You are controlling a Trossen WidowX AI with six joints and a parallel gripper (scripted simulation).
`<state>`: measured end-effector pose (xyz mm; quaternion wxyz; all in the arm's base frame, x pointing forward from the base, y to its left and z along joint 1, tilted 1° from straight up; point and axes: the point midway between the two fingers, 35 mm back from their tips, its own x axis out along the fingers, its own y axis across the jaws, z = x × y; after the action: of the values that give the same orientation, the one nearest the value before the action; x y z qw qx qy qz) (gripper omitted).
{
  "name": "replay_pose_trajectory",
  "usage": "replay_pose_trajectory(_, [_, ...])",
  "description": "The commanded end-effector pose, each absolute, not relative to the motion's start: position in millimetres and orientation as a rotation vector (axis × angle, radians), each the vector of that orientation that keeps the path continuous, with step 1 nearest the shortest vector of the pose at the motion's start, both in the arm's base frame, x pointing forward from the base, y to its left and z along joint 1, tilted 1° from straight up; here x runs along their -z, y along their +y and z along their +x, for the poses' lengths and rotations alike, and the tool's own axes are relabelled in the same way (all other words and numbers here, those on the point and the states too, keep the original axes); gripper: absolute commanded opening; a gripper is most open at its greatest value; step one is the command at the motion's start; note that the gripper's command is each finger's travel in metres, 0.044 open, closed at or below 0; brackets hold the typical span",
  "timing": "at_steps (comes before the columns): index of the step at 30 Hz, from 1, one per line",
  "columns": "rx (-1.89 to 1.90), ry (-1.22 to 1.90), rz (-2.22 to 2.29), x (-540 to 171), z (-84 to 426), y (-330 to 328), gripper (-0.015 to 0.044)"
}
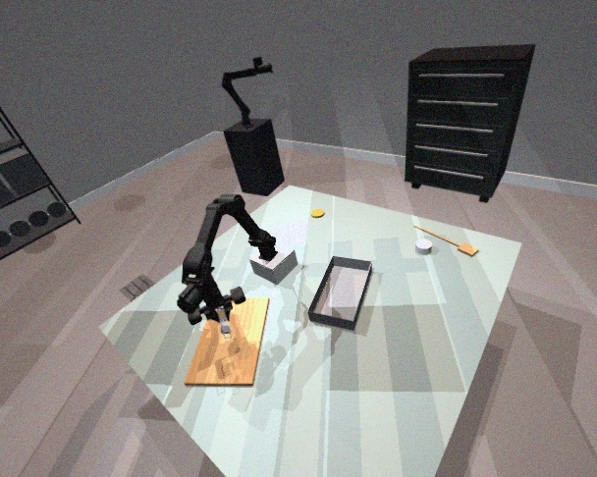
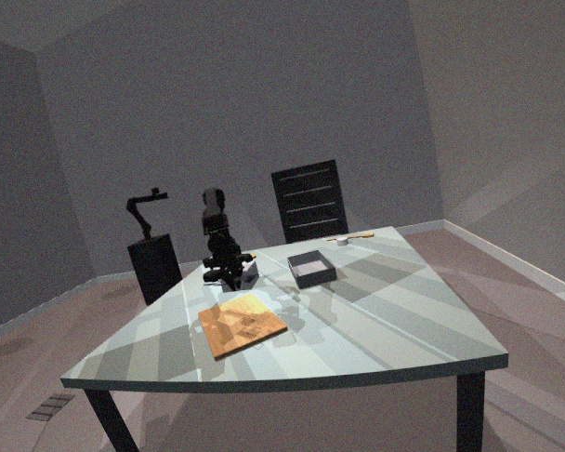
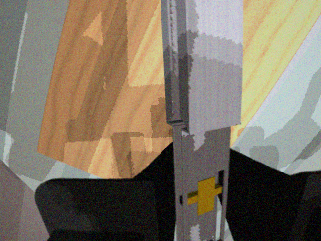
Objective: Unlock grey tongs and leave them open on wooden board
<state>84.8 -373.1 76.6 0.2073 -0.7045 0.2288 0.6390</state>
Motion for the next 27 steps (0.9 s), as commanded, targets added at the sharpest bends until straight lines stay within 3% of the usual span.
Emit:
replay_pose_trajectory(1, [-1.886, 0.603, -1.897, -78, 85, -373, -0.0150])
replay_pose_trajectory(27, [-1.885, 0.603, -1.897, -54, 85, -375, -0.0150])
